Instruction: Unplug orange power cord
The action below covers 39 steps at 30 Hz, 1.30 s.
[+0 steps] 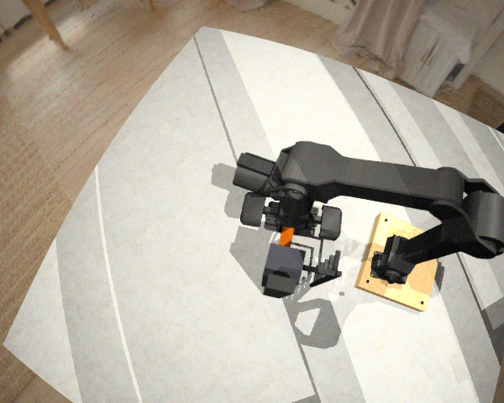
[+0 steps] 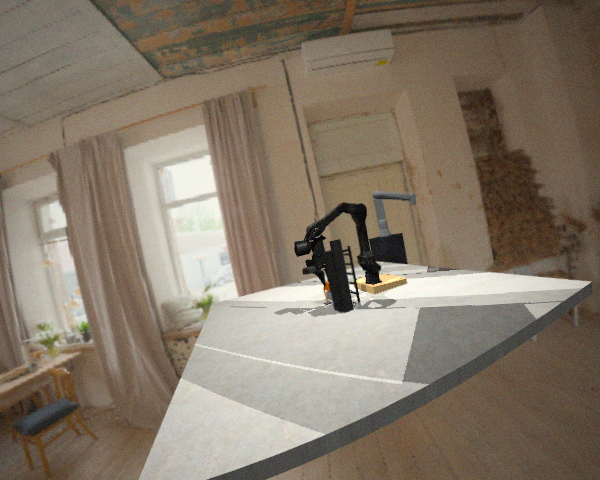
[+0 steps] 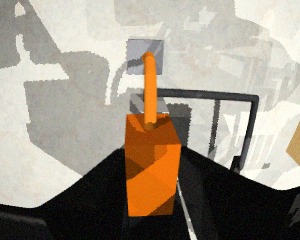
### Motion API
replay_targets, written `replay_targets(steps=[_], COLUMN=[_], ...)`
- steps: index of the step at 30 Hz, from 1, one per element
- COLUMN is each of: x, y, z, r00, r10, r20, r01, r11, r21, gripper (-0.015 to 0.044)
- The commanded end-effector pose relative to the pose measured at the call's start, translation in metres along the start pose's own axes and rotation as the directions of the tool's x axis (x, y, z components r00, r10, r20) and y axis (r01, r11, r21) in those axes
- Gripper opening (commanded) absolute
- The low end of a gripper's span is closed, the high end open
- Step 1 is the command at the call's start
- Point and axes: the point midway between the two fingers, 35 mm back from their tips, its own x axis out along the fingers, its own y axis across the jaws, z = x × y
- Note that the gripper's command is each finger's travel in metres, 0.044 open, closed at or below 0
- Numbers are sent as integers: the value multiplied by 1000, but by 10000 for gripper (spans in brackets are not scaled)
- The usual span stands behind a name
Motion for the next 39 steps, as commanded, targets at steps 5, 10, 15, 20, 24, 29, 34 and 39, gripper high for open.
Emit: replay_targets(steps=[5,10,15,20,24,29,34,39], x=[-7,-4,-4,-5,-13,-23,-23,-23], y=[-5,-6,-6,-6,-5,-9,-9,-9], z=[45,35,35,37,63,94,94,94], r00=[994,995,995,995,994,994,994,994], r10=[0,0,0,0,0,-1,-1,-1], r20=[105,103,103,103,106,108,108,108], r01=[-5,-5,-5,-5,-5,-5,-5,-5], r11=[999,999,999,999,999,999,999,999], r21=[47,49,49,49,49,49,49,49], gripper=[0,105,236,367,440,440,440,440])
